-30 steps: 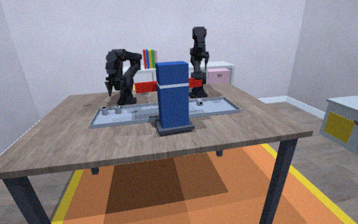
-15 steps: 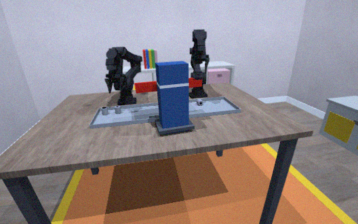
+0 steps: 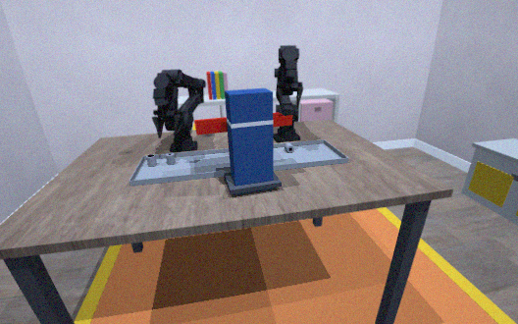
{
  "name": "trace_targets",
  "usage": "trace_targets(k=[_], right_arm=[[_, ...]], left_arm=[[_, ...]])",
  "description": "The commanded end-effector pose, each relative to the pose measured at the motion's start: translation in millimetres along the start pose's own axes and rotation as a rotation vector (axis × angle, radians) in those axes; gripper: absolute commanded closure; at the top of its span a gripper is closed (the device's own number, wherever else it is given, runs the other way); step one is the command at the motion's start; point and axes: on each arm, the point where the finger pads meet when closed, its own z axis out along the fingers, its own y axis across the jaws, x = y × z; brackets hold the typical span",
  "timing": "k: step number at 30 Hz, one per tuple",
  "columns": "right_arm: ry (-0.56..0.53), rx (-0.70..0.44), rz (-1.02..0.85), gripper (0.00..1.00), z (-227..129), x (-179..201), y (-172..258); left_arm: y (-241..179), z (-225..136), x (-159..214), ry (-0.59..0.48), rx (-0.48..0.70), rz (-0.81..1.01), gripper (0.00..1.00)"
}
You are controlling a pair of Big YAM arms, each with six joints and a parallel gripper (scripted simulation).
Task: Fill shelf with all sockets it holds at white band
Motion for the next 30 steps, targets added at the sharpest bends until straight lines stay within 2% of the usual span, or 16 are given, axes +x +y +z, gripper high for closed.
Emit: trace_targets(k=[1, 9, 14, 27, 28, 30], right_arm=[[-0.034, -0.002, 0.006, 0.35, -8.7, -16.0, 0.7], [-0.034, -0.002, 0.006, 0.35, -8.7, -16.0, 0.7], [-0.034, -0.002, 0.006, 0.35, -8.7, -16.0, 0.7], [-0.034, -0.002, 0.006, 0.35, -8.7, -16.0, 0.7], [-0.034, -0.002, 0.006, 0.35, -8.7, -16.0, 0.7], [-0.034, -0.002, 0.006, 0.35, -8.7, -16.0, 0.7]], left_arm=[[0.4, 0.5, -13.3, -0.030, 0.000, 0.004, 0.35], [0.5, -2.7, -17.4, -0.046, -0.001, 0.003, 0.35], [1.3, -29.2, -30.1, -0.111, 0.000, 0.002, 0.35], [-0.2, -54.3, -26.7, -0.121, 0.008, -0.002, 0.35], [-0.3, -55.3, -26.6, -0.122, 0.008, -0.002, 0.35], [-0.7, -33.4, -19.1, -0.077, 0.007, -0.001, 0.35]])
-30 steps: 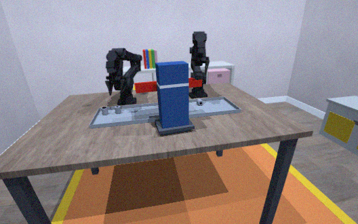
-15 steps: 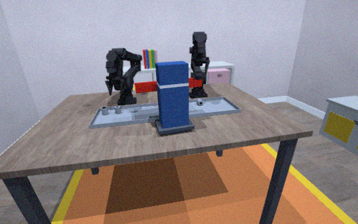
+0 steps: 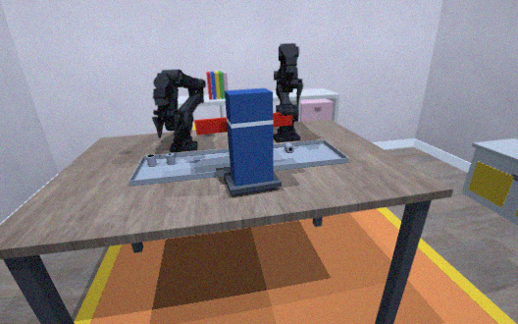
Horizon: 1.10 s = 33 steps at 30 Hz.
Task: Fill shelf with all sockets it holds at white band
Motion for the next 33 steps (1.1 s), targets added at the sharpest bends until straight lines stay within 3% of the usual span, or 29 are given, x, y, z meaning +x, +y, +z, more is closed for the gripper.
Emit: trace_targets(k=[1, 4, 5, 10, 16, 33], right_arm=[[-0.034, -0.002, 0.006, 0.35, -8.7, -15.9, 0.7], [-0.034, -0.002, 0.006, 0.35, -8.7, -15.9, 0.7], [-0.034, 0.003, -0.007, 0.44, -8.6, -15.9, -0.5], [-0.007, 0.006, -0.089, 0.44, -1.9, -10.0, -3.5], [0.120, -0.069, -0.293, 0.44, 25.2, 16.6, -7.7], [0.175, -0.178, -0.305, 0.44, 48.9, 32.1, -4.5]], left_arm=[[-1.4, -8.6, -13.8, -0.010, 0.001, 0.004, 0.35], [-1.9, 0.9, -11.9, 0.003, 0.001, 0.004, 0.35], [-1.8, 4.8, -8.2, 0.014, 0.000, 0.002, 0.35], [-0.9, 8.4, -4.7, 0.024, -0.003, 0.002, 0.35], [-0.3, -2.7, -14.2, -0.013, -0.003, 0.000, 0.35], [-0.3, -2.7, -14.2, -0.013, -0.003, 0.000, 0.35]])
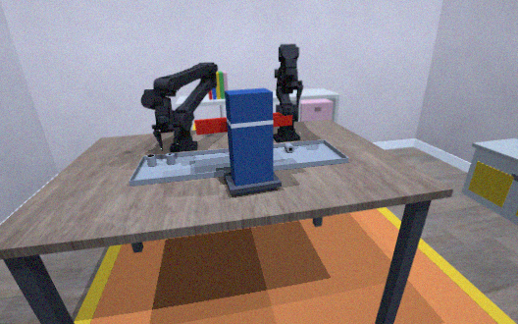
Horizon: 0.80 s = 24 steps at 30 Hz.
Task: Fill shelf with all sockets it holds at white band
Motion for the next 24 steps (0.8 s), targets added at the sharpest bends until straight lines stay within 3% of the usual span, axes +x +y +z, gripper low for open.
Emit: trace_targets(k=[1, 5, 11, 14, 24], right_arm=[[-0.006, -0.028, -0.061, 0.44, 12.8, -4.6, -1.9], [-0.002, -0.034, -0.070, 0.44, 30.4, -6.9, 0.0], [-0.042, -0.010, -0.069, 0.48, 21.3, -37.9, -9.8], [-0.024, -0.017, -0.064, 0.55, 23.3, -18.9, -5.9], [-0.017, -0.020, -0.062, 0.76, 24.5, -14.1, -4.4]], left_arm=[[0.3, -10.7, -17.1, -0.054, -0.001, -0.007, 0.35], [0.3, -10.7, -17.1, -0.054, -0.001, -0.007, 0.35], [0.3, -10.7, -17.1, -0.054, -0.001, -0.007, 0.35], [0.3, -10.7, -17.1, -0.054, -0.001, -0.007, 0.35], [0.3, -10.7, -17.1, -0.054, -0.001, -0.007, 0.35]])
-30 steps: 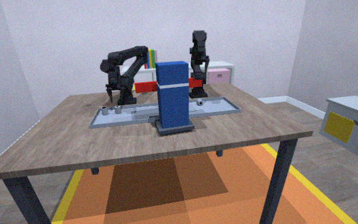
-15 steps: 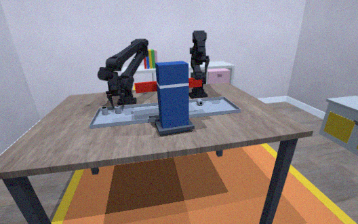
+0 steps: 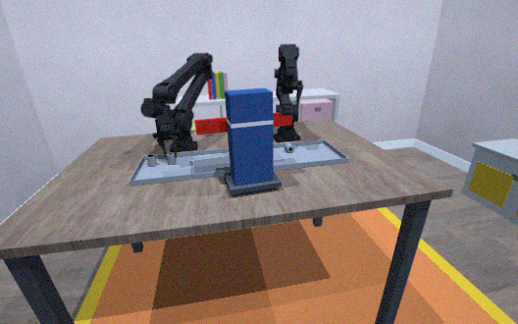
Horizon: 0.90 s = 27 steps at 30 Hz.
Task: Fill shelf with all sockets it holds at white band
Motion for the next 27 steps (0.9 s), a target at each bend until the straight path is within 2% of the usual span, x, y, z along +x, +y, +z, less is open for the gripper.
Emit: trace_targets(k=[1, 2, 11, 19, 21, 27], right_arm=[[-0.027, 0.017, -0.002, 0.78, -6.2, -11.8, -5.8], [-0.027, 0.016, -0.002, 0.74, -6.0, -11.5, -5.6], [-0.053, 0.031, -0.011, 0.74, -30.8, -28.2, -8.1], [-0.056, 0.031, -0.010, 0.74, -79.1, -46.7, -4.6], [-0.056, 0.031, -0.010, 0.74, -79.1, -46.7, -4.6], [-0.058, 0.035, -0.003, 0.74, -119.6, -62.8, -2.1]], left_arm=[[0.3, -10.7, -17.1, -0.054, -0.001, -0.007, 0.35], [0.3, -10.7, -17.1, -0.054, -0.001, -0.007, 0.35], [0.3, -10.7, -17.1, -0.054, -0.001, -0.007, 0.35], [0.3, -10.7, -17.1, -0.054, -0.001, -0.007, 0.35], [0.3, -10.7, -17.1, -0.054, -0.001, -0.007, 0.35], [0.3, -10.7, -17.1, -0.054, -0.001, -0.007, 0.35]])
